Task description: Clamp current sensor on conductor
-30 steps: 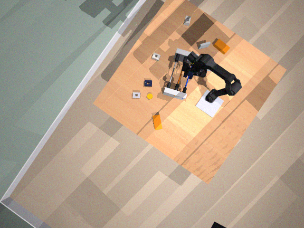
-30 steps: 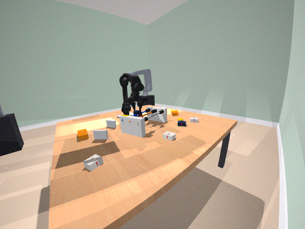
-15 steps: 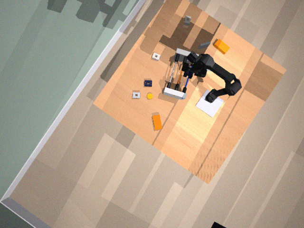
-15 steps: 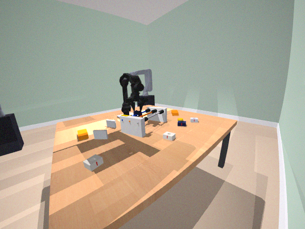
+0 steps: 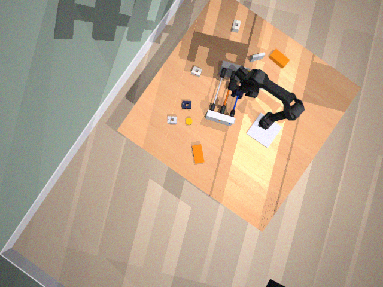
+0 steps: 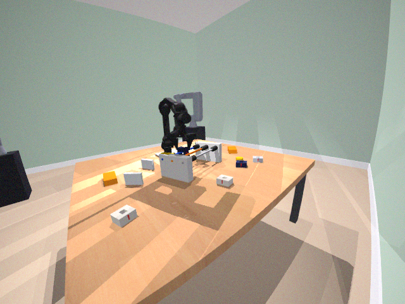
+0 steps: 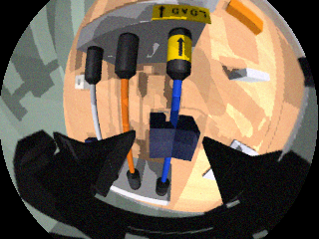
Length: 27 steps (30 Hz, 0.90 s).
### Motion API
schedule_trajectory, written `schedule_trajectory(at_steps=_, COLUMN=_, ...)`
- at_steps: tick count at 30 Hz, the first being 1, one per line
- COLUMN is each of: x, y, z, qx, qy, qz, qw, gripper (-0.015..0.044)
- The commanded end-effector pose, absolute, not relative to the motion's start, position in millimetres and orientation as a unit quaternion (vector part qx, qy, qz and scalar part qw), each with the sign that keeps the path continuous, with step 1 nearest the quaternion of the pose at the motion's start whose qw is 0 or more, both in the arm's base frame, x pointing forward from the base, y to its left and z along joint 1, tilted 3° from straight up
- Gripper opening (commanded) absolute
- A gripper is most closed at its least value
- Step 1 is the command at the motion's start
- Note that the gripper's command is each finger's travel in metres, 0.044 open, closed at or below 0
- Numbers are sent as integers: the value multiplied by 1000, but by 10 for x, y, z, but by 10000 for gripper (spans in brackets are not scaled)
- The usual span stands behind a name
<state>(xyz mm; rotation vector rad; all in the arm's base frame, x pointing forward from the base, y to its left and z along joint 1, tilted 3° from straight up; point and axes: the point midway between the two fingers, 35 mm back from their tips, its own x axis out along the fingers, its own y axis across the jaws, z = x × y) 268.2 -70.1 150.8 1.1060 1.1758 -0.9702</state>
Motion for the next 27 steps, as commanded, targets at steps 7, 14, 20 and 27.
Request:
schedule_trajectory(at_steps=7, x=2687, y=-703, z=1308, qx=474, qy=508, qz=-417, qw=586, gripper=440)
schedule_trajectory(at_steps=14, x=2704, y=-705, z=1199, qx=474, qy=508, qz=-417, qw=586, gripper=440)
schedule_trajectory(at_steps=20, x=2715, y=-705, z=1103, qx=474, qy=508, qz=-416, qw=586, gripper=440)
schedule_trajectory(at_steps=27, x=2721, y=-709, z=1096, qx=475, qy=505, qz=-416, qw=589, gripper=433)
